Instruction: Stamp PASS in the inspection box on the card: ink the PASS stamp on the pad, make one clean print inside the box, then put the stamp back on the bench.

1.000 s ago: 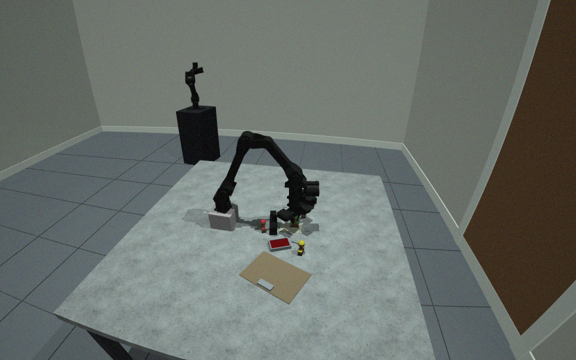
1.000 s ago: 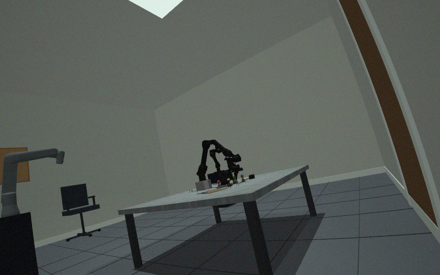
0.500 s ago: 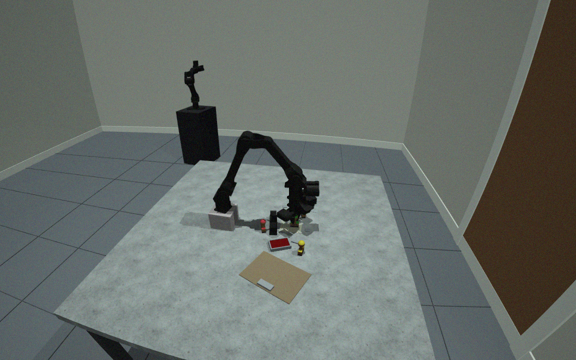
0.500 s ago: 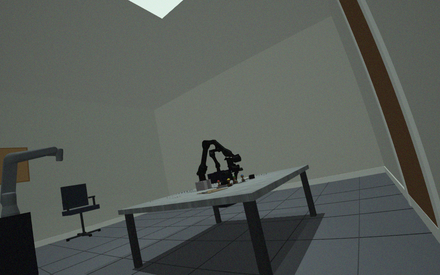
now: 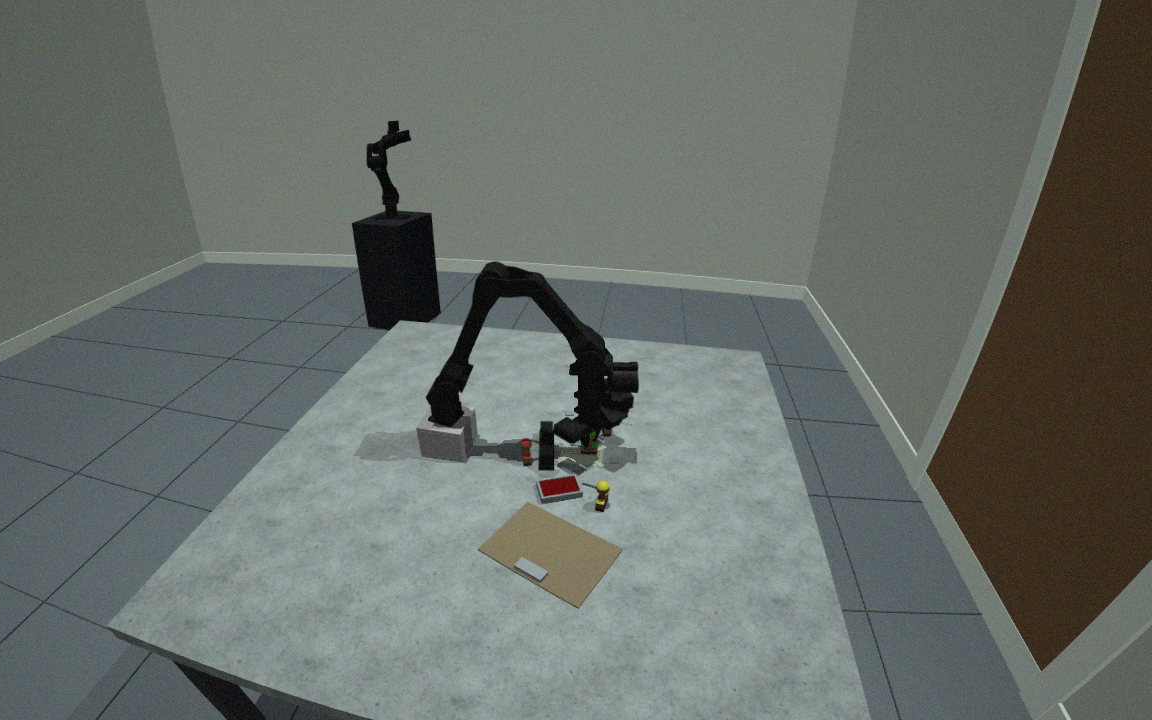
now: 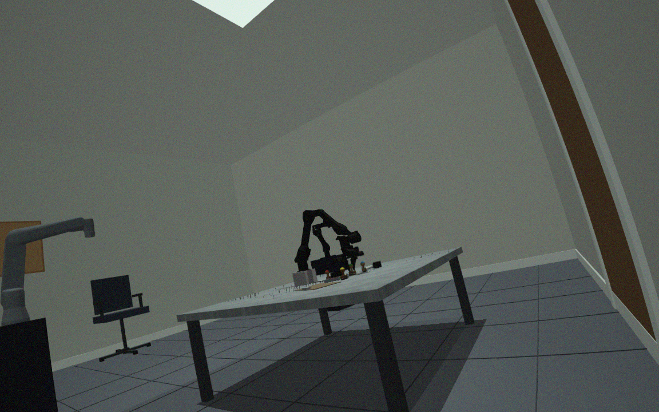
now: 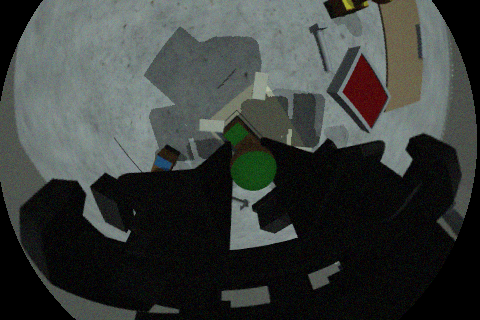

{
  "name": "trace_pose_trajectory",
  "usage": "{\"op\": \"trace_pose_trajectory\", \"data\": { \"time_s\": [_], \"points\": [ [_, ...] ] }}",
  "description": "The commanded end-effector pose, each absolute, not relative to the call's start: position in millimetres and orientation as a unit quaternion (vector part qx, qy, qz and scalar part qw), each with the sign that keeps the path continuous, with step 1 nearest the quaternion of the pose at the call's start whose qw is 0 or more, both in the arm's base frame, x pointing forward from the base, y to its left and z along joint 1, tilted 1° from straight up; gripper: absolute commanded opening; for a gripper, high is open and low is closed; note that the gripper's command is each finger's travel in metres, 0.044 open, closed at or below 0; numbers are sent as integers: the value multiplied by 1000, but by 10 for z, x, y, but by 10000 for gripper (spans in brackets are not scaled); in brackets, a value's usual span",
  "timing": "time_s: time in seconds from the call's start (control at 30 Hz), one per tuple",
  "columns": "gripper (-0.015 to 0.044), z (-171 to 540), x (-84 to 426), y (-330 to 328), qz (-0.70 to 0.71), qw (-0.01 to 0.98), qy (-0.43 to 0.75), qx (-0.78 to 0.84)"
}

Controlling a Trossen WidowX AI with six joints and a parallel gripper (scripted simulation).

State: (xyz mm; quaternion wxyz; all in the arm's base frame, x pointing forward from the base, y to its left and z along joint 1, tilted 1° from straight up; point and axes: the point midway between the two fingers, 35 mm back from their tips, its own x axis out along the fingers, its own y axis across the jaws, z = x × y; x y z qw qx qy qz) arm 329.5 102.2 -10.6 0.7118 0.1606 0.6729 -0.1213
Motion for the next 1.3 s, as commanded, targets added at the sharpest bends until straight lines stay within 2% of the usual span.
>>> {"op": "trace_pose_trajectory", "data": {
  "time_s": [0.0, 1.27],
  "points": [
    [0, -141, 3302, 1018, -124, 712, 673, 161],
    [0, 92, 3300, 1017, -124, 712, 672, 161]
  ]
}}
